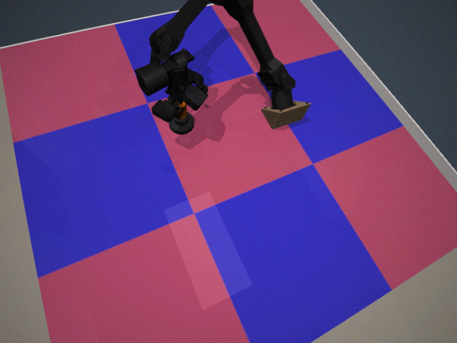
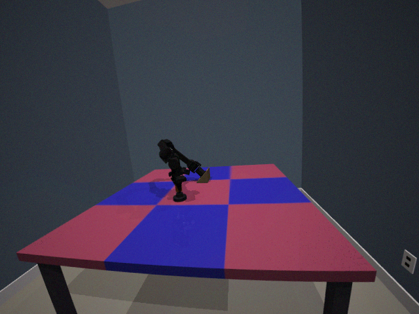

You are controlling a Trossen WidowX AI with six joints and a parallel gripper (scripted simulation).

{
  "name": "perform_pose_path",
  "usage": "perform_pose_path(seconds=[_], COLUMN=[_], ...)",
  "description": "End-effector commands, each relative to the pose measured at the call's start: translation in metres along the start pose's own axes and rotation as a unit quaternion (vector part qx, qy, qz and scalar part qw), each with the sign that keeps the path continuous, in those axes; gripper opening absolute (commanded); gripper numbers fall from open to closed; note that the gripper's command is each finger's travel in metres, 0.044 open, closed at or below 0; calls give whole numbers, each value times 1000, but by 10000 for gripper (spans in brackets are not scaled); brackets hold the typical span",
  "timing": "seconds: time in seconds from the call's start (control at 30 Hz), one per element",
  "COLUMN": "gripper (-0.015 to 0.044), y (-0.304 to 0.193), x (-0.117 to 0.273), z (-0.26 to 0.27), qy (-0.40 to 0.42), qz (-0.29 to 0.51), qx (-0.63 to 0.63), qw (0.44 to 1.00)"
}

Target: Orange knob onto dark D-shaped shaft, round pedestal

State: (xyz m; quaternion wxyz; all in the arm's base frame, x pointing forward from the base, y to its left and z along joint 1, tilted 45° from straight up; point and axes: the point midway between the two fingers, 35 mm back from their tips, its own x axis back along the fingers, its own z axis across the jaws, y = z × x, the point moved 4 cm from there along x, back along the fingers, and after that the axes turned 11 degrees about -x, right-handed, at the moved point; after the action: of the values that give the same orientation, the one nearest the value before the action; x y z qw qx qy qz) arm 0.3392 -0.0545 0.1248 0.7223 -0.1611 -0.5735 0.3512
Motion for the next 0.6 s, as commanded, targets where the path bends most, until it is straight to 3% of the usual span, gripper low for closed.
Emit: perform_pose_path(seconds=[0.0, 0.57], gripper=[0, 0], y=[0, 1], x=[0, -13], z=[1, 1], qy=[1, 1], qz=[1, 2], qx=[17, -36], qw=[1000, 999])
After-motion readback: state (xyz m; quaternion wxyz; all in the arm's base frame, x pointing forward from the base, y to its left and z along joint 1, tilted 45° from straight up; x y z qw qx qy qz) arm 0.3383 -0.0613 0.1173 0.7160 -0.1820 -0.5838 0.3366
